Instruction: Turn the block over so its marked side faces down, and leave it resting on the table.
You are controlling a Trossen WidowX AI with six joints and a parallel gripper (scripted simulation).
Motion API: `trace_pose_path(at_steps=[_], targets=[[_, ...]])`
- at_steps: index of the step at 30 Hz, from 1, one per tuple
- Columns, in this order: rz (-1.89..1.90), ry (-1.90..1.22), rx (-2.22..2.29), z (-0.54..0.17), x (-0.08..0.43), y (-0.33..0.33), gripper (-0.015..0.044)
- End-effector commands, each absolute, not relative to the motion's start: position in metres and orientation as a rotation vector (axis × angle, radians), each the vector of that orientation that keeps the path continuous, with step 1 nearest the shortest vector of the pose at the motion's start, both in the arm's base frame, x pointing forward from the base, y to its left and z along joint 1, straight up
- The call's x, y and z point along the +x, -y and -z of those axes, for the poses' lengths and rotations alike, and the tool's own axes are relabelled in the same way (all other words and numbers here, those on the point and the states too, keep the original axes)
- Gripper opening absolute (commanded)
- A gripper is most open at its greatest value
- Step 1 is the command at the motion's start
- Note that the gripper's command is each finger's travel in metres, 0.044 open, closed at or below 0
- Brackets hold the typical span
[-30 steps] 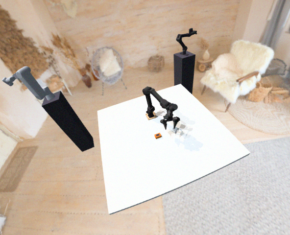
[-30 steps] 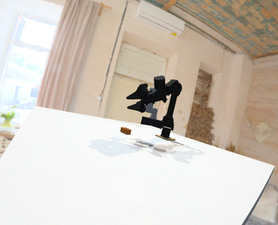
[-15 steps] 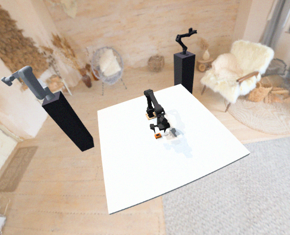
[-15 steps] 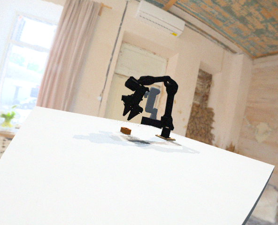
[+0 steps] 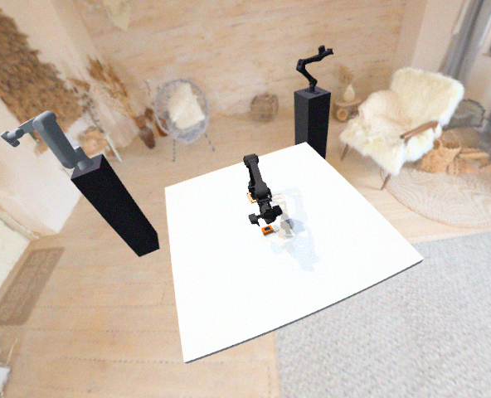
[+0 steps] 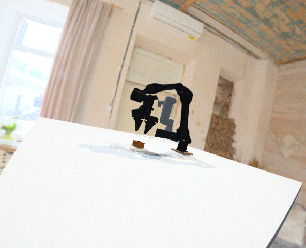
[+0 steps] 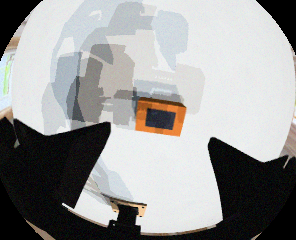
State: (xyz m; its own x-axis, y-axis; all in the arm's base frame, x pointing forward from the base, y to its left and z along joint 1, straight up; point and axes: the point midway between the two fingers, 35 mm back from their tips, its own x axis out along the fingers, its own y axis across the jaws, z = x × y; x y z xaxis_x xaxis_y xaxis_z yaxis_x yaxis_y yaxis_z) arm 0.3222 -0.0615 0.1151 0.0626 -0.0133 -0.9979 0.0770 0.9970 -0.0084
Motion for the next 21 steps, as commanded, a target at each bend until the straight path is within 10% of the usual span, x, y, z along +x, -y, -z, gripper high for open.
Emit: trace_pose_path(at_steps=[1, 21], targets=[[0.059, -1.535, 0.055, -0.096, 0.319, 0.061, 0.0440], [0.059, -1.535, 0.055, -0.065, 0.321, 0.062, 0.0440]])
